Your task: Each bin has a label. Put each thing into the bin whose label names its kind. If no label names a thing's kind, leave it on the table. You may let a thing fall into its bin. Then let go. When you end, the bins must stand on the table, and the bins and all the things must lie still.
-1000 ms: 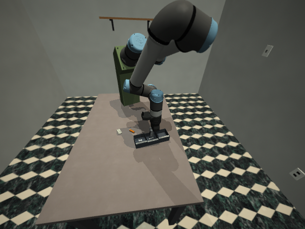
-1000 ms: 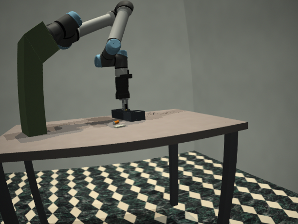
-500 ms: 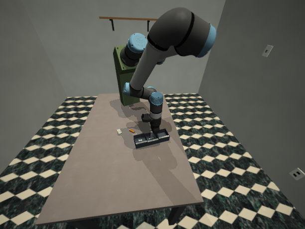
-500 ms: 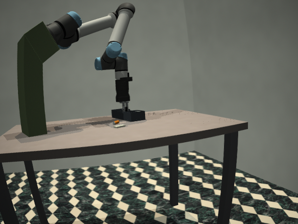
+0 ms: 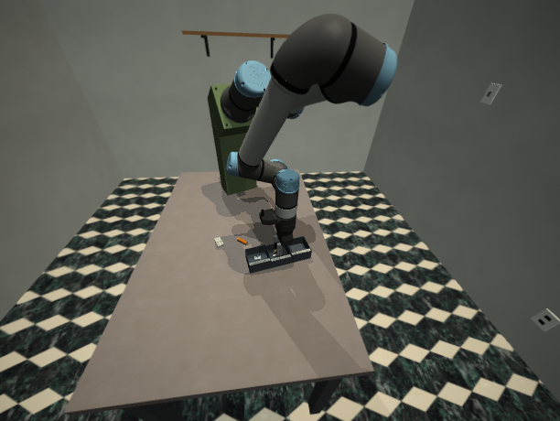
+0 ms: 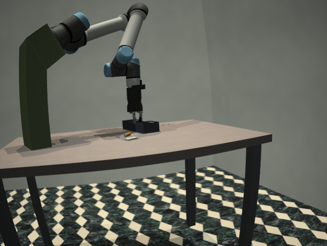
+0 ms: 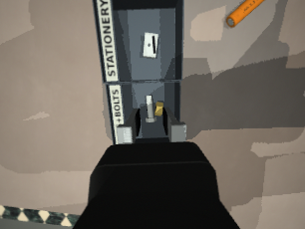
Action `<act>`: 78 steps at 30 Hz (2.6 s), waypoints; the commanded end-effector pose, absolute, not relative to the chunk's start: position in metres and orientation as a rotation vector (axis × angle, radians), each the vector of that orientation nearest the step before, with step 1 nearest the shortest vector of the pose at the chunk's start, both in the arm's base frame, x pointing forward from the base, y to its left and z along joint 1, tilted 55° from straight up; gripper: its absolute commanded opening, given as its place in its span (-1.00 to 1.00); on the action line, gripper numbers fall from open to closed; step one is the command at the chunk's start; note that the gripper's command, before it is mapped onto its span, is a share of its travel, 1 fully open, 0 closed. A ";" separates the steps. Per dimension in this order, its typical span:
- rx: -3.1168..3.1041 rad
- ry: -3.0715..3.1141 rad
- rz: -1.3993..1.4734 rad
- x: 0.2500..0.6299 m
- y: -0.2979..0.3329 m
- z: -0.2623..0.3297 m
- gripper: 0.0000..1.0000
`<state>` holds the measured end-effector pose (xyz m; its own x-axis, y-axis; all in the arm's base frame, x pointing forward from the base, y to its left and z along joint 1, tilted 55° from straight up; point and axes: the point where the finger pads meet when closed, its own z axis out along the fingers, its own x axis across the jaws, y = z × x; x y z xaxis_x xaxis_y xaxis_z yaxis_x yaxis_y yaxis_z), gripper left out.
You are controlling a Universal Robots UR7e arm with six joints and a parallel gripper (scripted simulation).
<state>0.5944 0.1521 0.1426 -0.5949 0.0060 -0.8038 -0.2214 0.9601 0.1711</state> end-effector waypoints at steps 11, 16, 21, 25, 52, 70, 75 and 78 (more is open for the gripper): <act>-0.151 2.188 0.316 0.592 0.151 0.145 0.27; -0.151 2.188 0.316 0.587 0.150 0.148 0.27; -0.151 2.188 0.316 0.584 0.148 0.151 0.27; -0.151 2.188 0.316 0.580 0.147 0.154 0.27; 0.047 2.206 0.416 0.555 0.118 0.143 0.21; 0.574 2.197 0.664 0.520 0.031 0.061 0.21; 0.784 2.155 0.765 0.513 0.014 0.046 0.21; 0.838 2.138 0.793 0.513 0.013 0.045 0.21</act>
<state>0.5146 0.0196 0.0505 -0.5837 0.6853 -0.4356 0.2797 0.6733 0.6844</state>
